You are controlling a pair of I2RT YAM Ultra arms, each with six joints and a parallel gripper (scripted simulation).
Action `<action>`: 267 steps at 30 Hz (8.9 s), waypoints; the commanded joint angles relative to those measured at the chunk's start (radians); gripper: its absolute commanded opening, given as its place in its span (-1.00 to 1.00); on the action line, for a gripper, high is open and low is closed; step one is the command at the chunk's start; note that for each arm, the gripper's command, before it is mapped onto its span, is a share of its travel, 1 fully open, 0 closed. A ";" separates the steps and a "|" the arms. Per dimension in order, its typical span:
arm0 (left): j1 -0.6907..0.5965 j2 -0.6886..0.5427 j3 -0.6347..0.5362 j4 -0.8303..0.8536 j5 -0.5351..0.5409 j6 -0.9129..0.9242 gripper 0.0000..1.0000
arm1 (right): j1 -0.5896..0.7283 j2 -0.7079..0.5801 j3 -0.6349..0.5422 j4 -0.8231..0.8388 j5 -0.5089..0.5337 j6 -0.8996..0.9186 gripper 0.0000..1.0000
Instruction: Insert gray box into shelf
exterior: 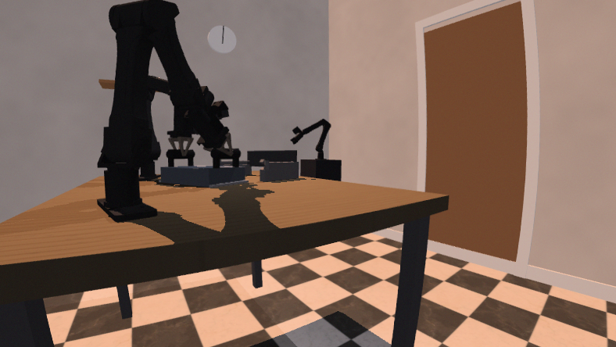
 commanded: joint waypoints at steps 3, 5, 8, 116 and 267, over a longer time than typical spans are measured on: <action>-0.001 -0.033 0.056 -0.032 -0.015 -0.004 -0.68 | -0.006 -0.047 0.040 -0.016 -0.002 -0.002 -0.68; -0.002 -0.038 0.056 -0.042 -0.015 -0.007 -0.68 | -0.008 -0.052 0.053 -0.024 -0.003 -0.005 -0.68; -0.003 -0.040 0.069 -0.061 -0.017 -0.011 -0.68 | -0.006 -0.053 0.056 -0.032 0.007 -0.007 -0.68; -0.011 -0.070 0.133 -0.074 -0.056 -0.015 -0.68 | -0.017 -0.082 0.096 -0.062 0.018 -0.030 -0.68; 0.267 -0.017 0.318 -0.154 -0.039 0.411 -0.68 | 0.055 -0.040 0.305 -0.267 0.187 0.167 -0.68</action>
